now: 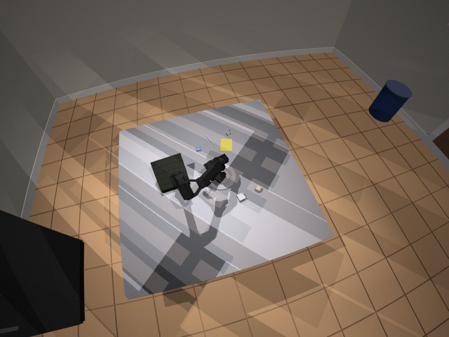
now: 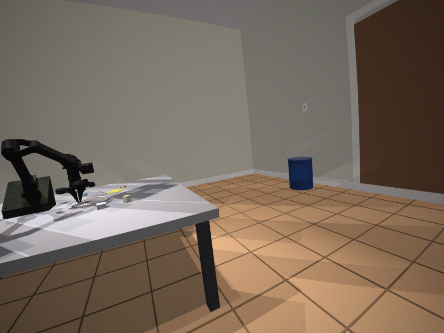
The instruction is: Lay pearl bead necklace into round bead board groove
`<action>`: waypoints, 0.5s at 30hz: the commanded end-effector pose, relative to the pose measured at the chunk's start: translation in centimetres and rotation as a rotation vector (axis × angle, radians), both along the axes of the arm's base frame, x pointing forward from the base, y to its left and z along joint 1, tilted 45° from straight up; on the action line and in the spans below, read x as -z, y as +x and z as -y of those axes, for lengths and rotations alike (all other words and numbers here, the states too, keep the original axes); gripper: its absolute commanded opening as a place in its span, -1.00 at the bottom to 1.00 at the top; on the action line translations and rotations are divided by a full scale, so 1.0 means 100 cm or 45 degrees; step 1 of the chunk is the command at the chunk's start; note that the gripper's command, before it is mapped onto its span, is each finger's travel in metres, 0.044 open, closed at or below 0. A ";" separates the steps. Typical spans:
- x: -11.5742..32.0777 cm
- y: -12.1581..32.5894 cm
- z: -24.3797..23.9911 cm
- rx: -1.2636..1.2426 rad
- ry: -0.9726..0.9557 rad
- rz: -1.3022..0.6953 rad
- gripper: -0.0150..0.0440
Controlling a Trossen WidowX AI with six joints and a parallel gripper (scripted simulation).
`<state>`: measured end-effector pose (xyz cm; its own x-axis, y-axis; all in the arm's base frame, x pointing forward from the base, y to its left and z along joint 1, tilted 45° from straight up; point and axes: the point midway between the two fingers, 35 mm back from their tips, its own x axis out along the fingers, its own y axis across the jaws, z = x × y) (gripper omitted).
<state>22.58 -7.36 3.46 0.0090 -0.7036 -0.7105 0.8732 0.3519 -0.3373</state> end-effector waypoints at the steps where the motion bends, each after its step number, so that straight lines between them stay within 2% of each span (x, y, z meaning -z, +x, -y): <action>1: -0.003 -0.005 0.002 0.002 -0.004 0.007 -0.49; 11: 0.002 -0.005 0.007 0.002 -0.004 0.007 -0.49; 15: 0.001 -0.005 0.005 0.008 0.002 0.005 -0.14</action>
